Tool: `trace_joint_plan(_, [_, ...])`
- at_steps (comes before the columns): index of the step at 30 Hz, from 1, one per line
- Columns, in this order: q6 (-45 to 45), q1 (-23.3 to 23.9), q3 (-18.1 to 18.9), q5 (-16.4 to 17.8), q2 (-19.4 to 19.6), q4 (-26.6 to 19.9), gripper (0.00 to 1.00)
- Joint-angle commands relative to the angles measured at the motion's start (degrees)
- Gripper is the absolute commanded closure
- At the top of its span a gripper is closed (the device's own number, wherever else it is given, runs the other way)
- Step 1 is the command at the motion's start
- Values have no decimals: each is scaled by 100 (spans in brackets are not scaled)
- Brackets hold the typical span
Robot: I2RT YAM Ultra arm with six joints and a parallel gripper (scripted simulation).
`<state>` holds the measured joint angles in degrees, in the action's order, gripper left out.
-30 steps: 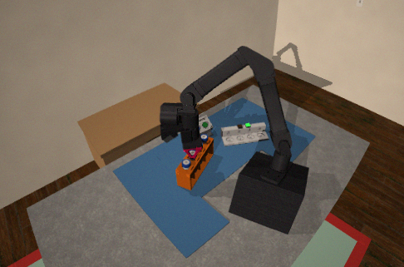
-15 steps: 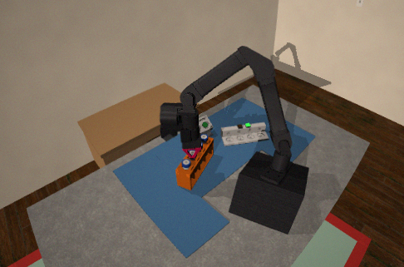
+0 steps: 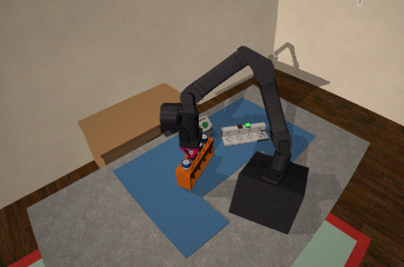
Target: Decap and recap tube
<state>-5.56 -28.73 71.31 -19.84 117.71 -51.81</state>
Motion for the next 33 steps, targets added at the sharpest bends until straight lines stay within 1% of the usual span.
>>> trace_joint_plan(1, [-553,-13,15,2,-29,20,100])
trace_joint_plan(4, [-832,-13,15,2,-29,20,100])
trace_joint_plan(7, [-832,-14,15,2,-29,20,100])
trace_joint_plan(8, [-832,-14,15,2,-29,19,51])
trace_joint_plan(20, [-832,-13,16,2,-29,19,51])
trace_joint_plan(25, [1477,-22,33,3,-40,-12,51])
trace_joint_plan(26, [1546,-22,33,3,-40,-12,51])
trace_joint_plan(27, [2023,-22,33,3,-40,-12,51])
trace_joint_plan(29, [2023,-22,33,3,-40,-12,51])
trace_joint_plan(31, [2978,-22,33,4,-40,-12,51])
trace_joint_plan(32, [2979,-22,32,4,-40,-12,51])
trace_joint_plan(33, [3456,-22,33,4,-40,-12,51])
